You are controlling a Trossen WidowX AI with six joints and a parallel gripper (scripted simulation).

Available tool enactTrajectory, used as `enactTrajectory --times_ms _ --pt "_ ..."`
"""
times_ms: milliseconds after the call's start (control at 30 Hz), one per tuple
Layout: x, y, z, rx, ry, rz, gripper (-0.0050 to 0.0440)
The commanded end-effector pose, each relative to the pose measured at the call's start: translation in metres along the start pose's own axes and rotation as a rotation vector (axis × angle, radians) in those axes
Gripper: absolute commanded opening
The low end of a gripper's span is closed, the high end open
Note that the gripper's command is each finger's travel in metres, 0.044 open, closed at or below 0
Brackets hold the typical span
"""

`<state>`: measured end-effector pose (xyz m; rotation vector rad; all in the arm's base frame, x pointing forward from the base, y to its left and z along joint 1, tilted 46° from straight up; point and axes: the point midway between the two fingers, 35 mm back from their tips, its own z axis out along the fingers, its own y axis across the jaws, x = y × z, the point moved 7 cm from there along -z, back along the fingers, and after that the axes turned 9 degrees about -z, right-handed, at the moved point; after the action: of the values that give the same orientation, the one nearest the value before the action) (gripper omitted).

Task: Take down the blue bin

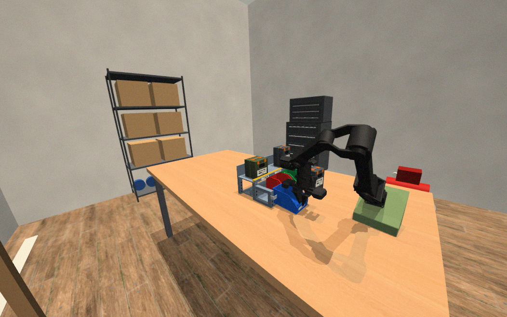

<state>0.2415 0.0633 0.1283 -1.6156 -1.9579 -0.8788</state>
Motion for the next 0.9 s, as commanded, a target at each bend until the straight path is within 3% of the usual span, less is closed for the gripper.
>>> enactTrajectory --times_ms 0,33,867 --pt "0.0014 0.0001 -0.0001 -0.001 0.0 -0.001 0.0" --pt "0.0014 0.0014 -0.0019 -0.008 -0.001 -0.007 0.015" --pt "0.0014 0.0014 -0.0018 -0.008 -0.001 -0.007 0.015"
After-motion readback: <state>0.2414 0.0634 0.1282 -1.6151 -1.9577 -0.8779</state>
